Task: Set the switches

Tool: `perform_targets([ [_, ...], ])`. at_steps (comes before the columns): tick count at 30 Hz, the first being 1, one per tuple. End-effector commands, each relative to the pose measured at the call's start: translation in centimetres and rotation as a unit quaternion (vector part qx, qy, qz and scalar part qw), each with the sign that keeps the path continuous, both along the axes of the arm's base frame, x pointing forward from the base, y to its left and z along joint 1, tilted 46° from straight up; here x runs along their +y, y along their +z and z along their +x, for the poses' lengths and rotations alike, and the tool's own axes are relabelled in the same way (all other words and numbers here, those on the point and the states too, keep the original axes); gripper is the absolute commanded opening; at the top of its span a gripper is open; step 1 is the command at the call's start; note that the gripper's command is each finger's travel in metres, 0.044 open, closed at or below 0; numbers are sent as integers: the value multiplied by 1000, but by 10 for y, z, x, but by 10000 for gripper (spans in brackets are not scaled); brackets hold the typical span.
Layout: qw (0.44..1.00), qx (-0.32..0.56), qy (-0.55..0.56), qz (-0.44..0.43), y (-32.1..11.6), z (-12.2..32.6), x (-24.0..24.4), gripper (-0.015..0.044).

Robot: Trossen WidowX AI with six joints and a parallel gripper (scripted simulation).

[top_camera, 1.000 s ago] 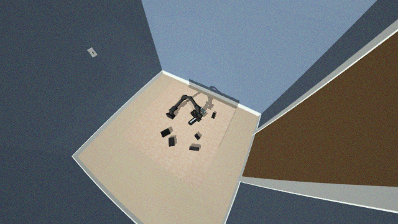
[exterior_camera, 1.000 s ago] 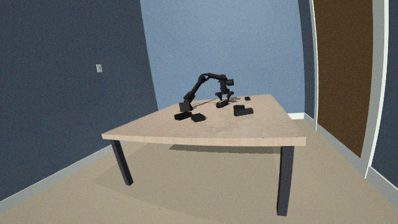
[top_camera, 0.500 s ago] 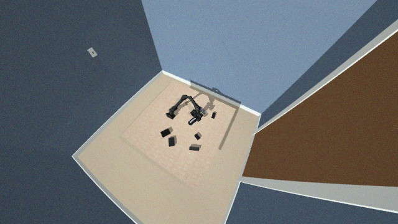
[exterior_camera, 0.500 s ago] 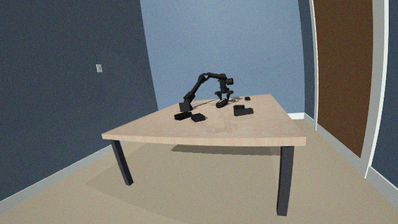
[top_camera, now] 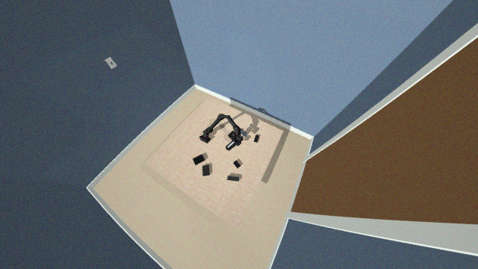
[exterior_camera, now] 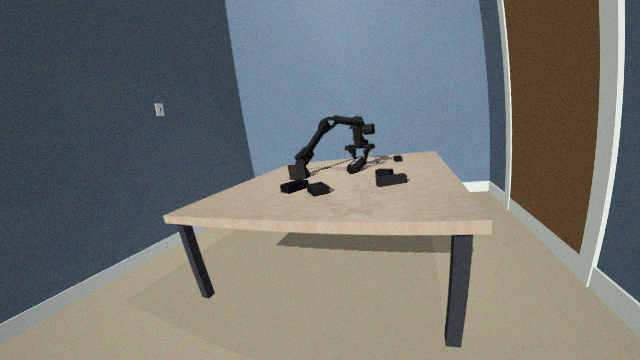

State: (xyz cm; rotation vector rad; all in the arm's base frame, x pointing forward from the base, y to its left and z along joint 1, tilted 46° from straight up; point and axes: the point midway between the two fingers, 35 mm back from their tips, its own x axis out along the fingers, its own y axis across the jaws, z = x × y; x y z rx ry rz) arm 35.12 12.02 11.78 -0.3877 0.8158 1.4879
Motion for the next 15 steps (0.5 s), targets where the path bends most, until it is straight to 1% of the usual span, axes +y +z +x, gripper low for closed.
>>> perform_targets([
  [1,1000,-3,-2,-6,1,2,-7,336],
  [15,1000,-3,-2,-6,4,2,-19,336],
])
